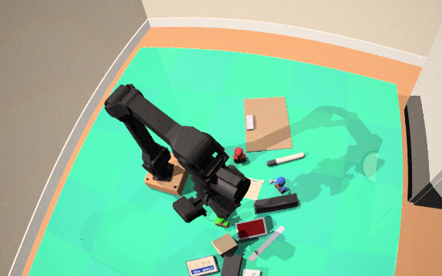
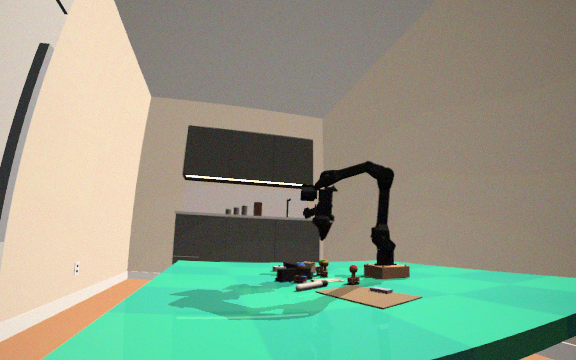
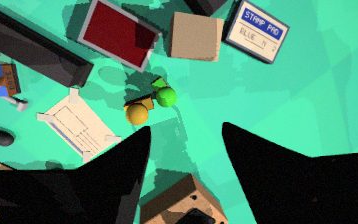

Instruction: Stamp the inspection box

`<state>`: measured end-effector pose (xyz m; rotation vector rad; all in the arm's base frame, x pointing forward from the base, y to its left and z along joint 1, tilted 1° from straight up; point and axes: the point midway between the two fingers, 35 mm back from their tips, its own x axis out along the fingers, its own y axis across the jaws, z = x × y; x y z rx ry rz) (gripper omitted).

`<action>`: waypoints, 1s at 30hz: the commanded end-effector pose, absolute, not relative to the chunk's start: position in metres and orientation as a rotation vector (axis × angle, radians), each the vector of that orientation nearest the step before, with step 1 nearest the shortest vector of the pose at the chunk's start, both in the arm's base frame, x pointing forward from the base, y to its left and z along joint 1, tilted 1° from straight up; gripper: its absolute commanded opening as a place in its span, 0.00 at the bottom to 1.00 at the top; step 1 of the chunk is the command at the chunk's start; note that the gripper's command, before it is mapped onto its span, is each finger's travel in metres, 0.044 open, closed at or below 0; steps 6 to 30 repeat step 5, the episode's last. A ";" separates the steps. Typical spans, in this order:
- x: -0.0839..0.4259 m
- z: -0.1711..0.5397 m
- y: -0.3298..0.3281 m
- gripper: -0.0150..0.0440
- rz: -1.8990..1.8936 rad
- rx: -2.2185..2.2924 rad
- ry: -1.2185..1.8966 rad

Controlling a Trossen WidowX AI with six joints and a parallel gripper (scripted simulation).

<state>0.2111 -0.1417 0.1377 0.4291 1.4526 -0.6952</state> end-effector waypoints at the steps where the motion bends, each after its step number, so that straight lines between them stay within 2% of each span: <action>1: 0.211 0.138 -0.142 0.68 -0.695 0.429 1.453; 30: 0.211 0.138 -0.142 0.68 -0.695 0.429 1.453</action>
